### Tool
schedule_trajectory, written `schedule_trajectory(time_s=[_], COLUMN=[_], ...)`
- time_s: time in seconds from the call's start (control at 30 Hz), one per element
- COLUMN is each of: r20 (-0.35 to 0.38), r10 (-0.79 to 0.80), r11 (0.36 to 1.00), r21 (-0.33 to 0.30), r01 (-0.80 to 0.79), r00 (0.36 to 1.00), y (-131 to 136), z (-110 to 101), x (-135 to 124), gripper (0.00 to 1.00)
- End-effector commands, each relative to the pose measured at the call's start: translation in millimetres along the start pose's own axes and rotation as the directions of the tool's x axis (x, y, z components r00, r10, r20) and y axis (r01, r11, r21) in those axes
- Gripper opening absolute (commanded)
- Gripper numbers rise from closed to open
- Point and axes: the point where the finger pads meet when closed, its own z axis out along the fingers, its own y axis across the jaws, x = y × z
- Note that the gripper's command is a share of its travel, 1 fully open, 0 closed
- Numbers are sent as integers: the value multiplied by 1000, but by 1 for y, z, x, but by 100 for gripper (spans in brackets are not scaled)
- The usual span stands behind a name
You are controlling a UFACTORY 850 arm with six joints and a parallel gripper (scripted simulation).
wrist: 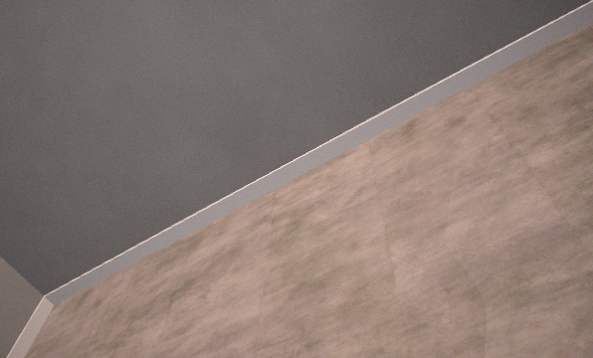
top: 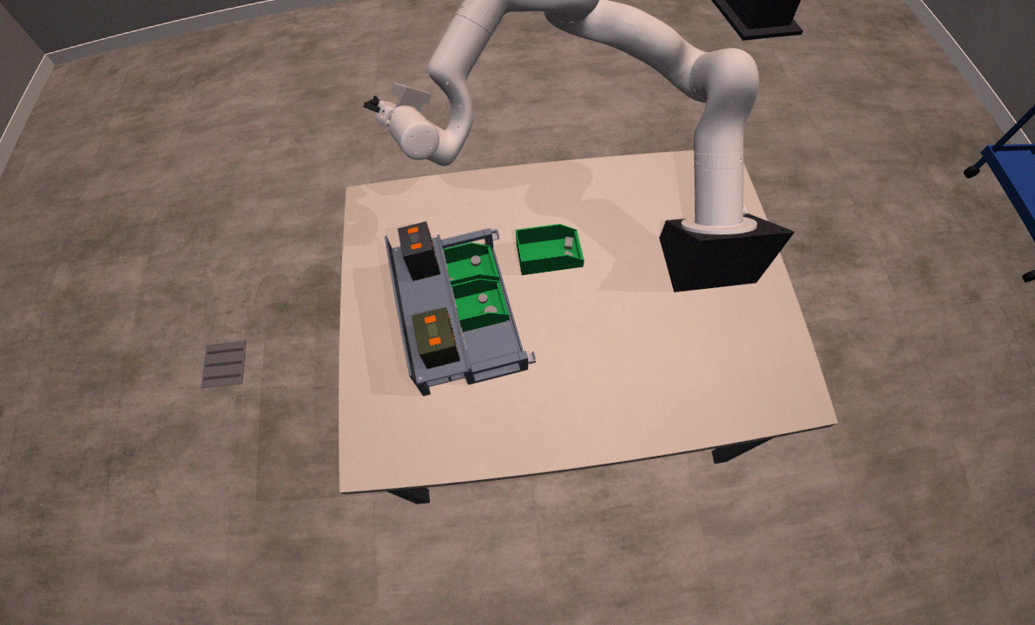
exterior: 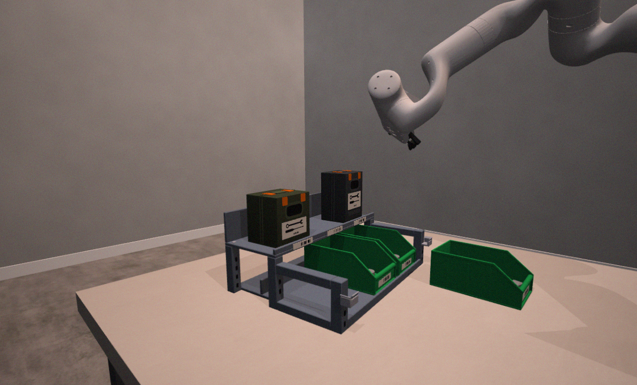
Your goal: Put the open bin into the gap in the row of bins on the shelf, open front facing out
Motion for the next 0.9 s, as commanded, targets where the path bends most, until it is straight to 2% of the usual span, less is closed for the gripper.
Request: schedule_trajectory(time_s=[0.0, 0.03, 0.43, 0.6, 0.87], r20=[-1, -1, -1, -1, -1], r10=[2, 2, 2, 2, 2], r11=[1000, 1000, 1000, 1000, 1000], r21=[0, 0, 0, 0, 0], r01=[-2, -2, -2, -2, -2], r00=[1000, 1000, 1000, 1000, 1000], y=[28, 37, 37, 78, 78], z=[-7, -8, -8, -18, -18], x=[20, 25, 25, 51, 51], gripper=[100, 100, 100, 100, 100])
